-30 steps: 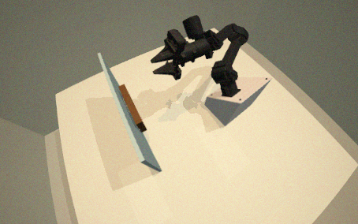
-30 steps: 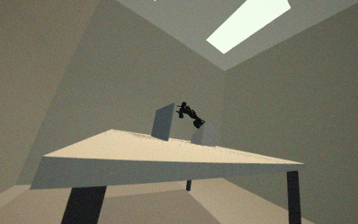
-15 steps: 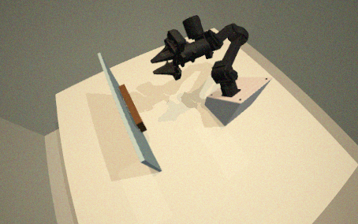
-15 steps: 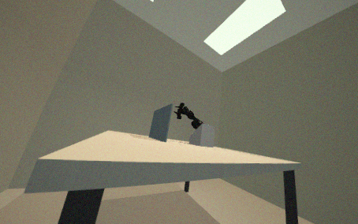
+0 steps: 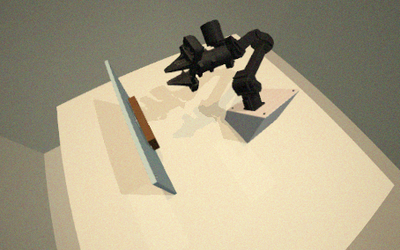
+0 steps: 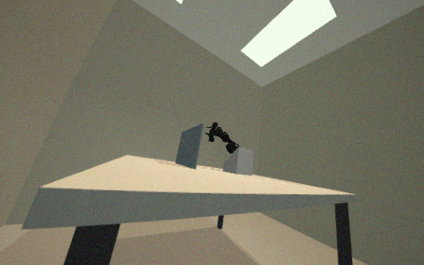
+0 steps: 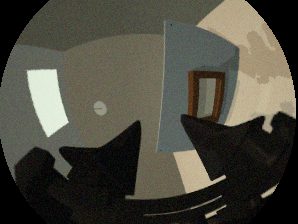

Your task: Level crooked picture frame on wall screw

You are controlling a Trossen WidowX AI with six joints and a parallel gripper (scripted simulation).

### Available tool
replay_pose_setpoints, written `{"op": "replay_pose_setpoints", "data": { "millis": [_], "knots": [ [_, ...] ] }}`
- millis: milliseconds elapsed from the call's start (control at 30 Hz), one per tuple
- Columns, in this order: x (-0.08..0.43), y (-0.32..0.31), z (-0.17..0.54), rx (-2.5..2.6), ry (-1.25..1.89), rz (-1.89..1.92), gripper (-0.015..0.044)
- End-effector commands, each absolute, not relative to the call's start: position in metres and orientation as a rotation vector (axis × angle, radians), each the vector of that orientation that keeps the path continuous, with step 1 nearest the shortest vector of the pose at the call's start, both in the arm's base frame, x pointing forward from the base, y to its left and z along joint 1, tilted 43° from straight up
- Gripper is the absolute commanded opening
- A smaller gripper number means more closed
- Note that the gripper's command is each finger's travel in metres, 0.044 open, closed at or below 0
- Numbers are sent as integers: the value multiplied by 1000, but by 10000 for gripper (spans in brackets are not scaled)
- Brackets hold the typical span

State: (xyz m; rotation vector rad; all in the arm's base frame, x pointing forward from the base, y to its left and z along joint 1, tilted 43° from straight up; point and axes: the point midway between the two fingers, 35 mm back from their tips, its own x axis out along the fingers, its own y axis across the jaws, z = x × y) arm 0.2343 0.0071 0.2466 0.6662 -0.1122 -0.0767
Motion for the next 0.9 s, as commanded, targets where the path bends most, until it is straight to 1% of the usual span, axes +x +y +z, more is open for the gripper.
{"op": "replay_pose_setpoints", "data": {
  "millis": [0, 700, 867],
  "knots": [
    [234, 7, 247, 662, -112, -74, 260],
    [234, 7, 247, 662, -112, -74, 260],
    [236, -7, 232, 664, -116, -74, 260]
  ]
}}
